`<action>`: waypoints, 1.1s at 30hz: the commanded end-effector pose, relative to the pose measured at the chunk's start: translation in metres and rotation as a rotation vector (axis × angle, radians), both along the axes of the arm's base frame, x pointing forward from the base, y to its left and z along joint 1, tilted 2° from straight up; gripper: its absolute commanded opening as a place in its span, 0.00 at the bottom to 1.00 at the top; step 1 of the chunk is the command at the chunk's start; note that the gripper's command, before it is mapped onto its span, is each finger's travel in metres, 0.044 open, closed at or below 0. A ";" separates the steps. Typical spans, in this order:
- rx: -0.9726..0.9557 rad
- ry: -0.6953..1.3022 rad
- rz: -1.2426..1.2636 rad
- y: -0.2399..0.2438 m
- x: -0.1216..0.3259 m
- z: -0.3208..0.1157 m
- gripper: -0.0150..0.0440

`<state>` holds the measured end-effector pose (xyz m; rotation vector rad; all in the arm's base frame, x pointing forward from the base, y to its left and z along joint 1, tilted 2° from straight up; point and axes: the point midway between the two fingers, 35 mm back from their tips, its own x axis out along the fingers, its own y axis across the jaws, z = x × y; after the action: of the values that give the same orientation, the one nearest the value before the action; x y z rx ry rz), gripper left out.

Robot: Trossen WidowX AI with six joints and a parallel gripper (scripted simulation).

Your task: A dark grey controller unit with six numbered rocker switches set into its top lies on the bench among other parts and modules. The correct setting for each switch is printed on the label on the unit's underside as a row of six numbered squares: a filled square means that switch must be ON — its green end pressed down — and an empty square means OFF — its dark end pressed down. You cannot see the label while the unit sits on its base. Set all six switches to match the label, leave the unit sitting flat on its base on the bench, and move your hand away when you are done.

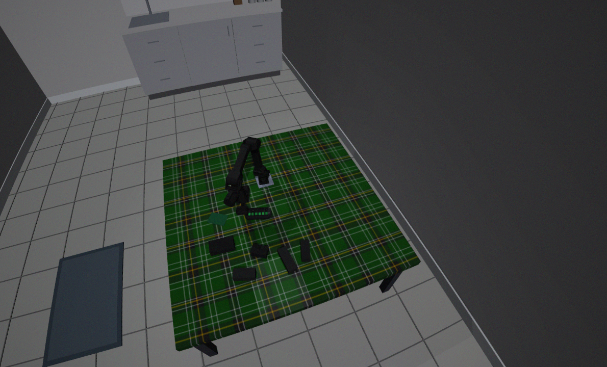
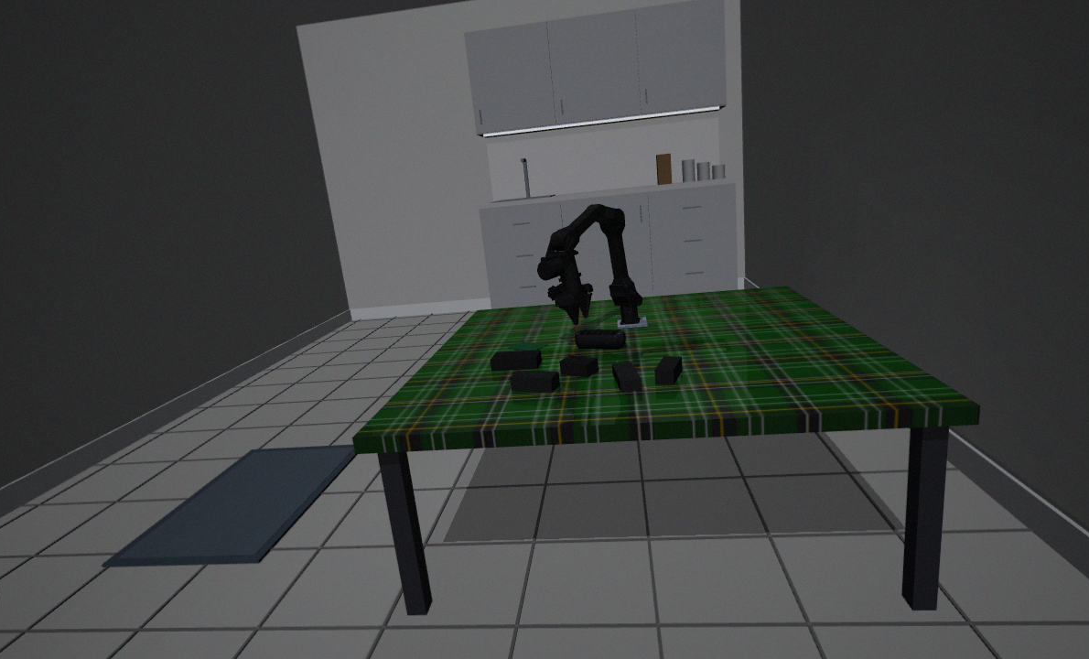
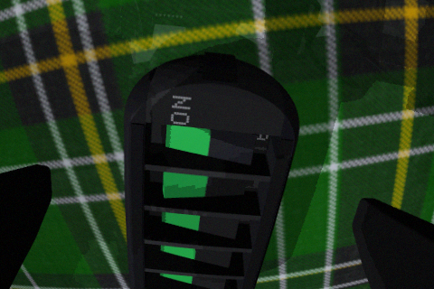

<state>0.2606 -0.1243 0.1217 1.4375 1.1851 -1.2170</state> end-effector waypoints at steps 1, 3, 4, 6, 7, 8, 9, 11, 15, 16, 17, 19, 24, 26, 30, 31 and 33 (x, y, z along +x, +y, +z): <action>0.005 -0.001 0.006 0.000 0.000 -0.008 1.00; 0.005 -0.001 0.006 0.000 0.000 -0.011 1.00; 0.005 -0.001 0.006 0.000 0.001 -0.013 1.00; 0.006 -0.001 0.006 0.000 0.001 -0.016 1.00; 0.006 -0.001 0.006 0.000 0.001 -0.018 1.00; 0.006 -0.001 0.006 0.000 0.001 -0.019 1.00; 0.006 -0.001 0.006 -0.001 0.001 -0.021 1.00; 0.006 -0.001 0.006 -0.001 0.001 -0.024 1.00; 0.006 -0.001 0.006 -0.001 0.001 -0.031 1.00; 0.006 0.000 0.006 -0.001 0.001 -0.032 1.00; 0.006 0.000 0.006 -0.001 0.001 -0.034 1.00; 0.006 0.000 0.006 -0.001 0.001 -0.037 1.00; 0.006 0.000 0.006 -0.001 0.001 -0.045 1.00; 0.006 0.000 0.006 -0.001 0.001 -0.049 1.00; 0.006 0.000 0.006 -0.001 0.001 -0.053 1.00; 0.006 0.000 0.006 -0.001 0.001 -0.053 0.96; 0.006 0.000 0.006 -0.001 0.001 -0.053 0.87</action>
<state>0.2613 -0.1263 0.0724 1.4384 1.1856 -1.2165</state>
